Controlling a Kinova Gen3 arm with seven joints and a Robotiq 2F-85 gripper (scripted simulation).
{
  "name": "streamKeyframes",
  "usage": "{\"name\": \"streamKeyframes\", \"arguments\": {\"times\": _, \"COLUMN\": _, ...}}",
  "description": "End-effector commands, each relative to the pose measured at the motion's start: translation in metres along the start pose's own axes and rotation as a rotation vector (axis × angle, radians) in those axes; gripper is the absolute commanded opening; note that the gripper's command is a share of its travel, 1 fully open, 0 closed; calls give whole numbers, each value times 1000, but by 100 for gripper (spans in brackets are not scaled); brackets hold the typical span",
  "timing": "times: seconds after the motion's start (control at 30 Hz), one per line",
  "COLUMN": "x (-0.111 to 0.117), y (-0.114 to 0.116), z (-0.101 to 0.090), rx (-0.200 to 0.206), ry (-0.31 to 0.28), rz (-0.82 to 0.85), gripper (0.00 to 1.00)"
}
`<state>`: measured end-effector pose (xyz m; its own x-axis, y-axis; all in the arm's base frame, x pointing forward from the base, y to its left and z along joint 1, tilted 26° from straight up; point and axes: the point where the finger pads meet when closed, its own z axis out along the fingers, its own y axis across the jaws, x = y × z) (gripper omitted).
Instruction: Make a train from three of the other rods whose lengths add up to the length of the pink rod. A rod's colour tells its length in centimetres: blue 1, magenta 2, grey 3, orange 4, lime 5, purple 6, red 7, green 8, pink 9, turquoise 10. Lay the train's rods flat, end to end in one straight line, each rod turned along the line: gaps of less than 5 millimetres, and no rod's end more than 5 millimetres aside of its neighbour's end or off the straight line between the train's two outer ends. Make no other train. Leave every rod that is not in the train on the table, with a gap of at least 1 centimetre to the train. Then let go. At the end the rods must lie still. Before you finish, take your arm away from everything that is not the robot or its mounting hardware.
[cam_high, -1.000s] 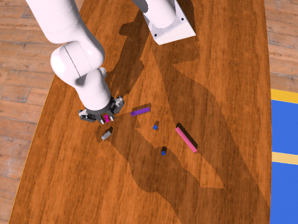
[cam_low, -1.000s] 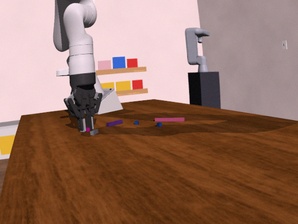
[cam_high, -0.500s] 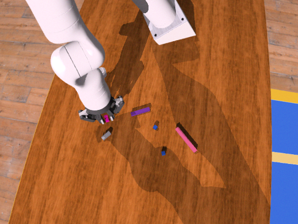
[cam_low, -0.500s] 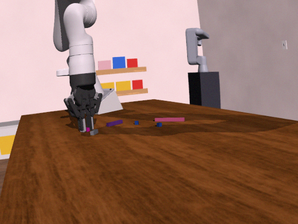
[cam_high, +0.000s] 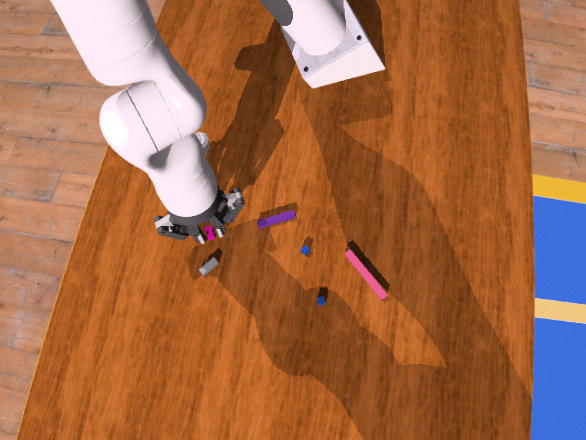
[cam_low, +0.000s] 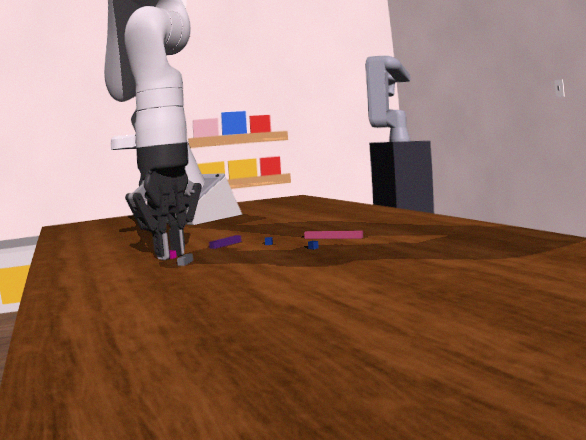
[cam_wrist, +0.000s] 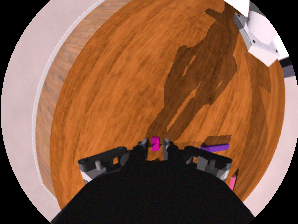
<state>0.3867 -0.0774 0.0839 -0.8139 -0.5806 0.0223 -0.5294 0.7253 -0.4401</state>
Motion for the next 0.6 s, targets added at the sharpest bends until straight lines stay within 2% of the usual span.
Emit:
{"name": "streamKeyframes", "arguments": {"times": 0.0, "x": 0, "y": 0, "z": 0, "rx": 0, "ry": -1, "rz": 0, "gripper": 24}}
{"name": "streamKeyframes", "arguments": {"times": 0.03, "x": 0, "y": 0, "z": 0, "rx": 0, "ry": -1, "rz": 0, "gripper": 24}}
{"name": "streamKeyframes", "arguments": {"times": 0.07, "x": 0, "y": 0, "z": 0, "rx": 0, "ry": -1, "rz": 0, "gripper": 5}}
{"name": "streamKeyframes", "arguments": {"times": 0.57, "x": 0, "y": 0, "z": 0, "rx": 0, "ry": -1, "rz": 0, "gripper": 5}}
